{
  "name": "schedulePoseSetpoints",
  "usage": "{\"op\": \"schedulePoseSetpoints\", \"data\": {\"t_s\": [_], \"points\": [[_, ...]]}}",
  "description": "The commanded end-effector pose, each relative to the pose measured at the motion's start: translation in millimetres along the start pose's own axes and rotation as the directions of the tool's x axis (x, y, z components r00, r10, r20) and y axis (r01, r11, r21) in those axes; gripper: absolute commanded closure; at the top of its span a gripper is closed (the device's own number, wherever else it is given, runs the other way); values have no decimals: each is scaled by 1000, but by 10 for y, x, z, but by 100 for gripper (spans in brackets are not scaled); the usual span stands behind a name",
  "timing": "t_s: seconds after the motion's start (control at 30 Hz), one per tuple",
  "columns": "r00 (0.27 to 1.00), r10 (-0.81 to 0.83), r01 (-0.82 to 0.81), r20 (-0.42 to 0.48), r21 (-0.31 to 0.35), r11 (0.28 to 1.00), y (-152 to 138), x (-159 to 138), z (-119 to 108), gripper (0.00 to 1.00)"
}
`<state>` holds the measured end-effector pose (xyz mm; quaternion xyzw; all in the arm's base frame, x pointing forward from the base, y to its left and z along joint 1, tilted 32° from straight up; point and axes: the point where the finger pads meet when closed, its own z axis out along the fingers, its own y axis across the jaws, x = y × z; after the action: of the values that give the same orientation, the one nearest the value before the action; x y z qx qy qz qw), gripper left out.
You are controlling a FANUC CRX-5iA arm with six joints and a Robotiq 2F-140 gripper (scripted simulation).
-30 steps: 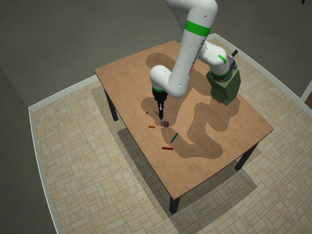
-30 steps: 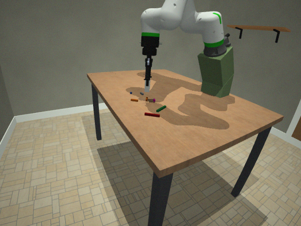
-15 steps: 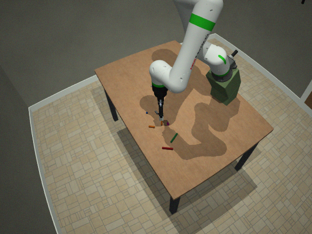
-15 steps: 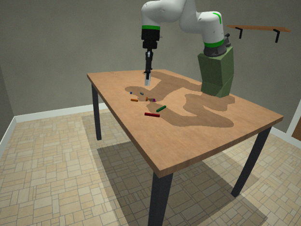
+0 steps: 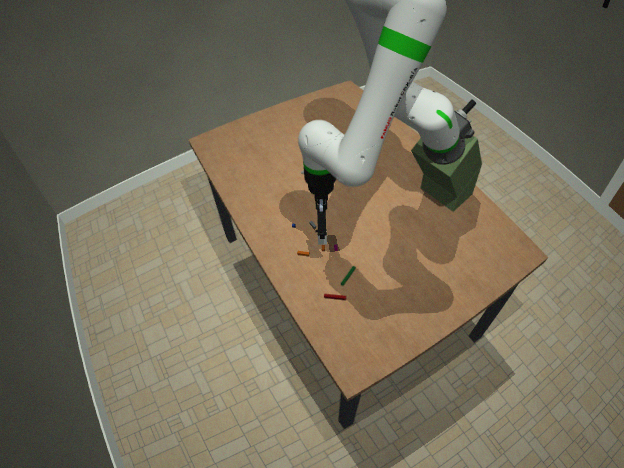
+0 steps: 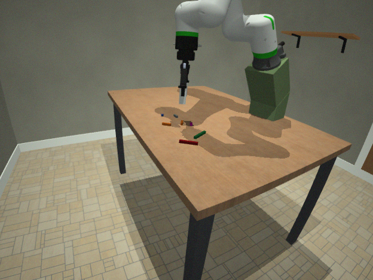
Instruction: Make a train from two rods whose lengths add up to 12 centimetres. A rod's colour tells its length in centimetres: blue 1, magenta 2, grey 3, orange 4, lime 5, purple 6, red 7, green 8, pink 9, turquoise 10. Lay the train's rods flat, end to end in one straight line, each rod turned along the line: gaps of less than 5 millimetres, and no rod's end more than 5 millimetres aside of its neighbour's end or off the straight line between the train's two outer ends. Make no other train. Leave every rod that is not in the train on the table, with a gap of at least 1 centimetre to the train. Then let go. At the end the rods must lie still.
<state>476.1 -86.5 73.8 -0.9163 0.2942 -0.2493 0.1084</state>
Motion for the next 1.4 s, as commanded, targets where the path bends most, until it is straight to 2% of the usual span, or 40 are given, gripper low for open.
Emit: {"op": "schedulePoseSetpoints", "data": {"t_s": [0.0, 0.07, 0.13, 0.43, 0.5, 0.53, 0.73, 1.0, 1.13, 1.17, 1.37], "points": [[1000, 0, 0, 0, 0, 1000, 0, 2, -1, 0], [999, -35, 35, 1, -3, 999, -33, -18, 10, 0], [985, -175, 175, 7, -13, 984, -177, -101, 51, 0], [900, -436, 436, 14, -19, 900, -500, -286, 119, 0], [900, -436, 436, 14, -19, 900, -500, -286, 119, 0], [854, -521, 521, 14, -17, 853, -626, -362, 138, 0], [745, -667, 668, 11, -11, 744, -875, -527, 168, 0], [546, -838, 838, -5, 3, 546, -1251, -822, 191, 0], [537, -844, 844, -6, 3, 537, -1267, -835, 192, 0], [537, -844, 844, -6, 3, 537, -1267, -835, 192, 85], [537, -844, 844, -6, 3, 537, -1267, -835, 192, 85]]}}
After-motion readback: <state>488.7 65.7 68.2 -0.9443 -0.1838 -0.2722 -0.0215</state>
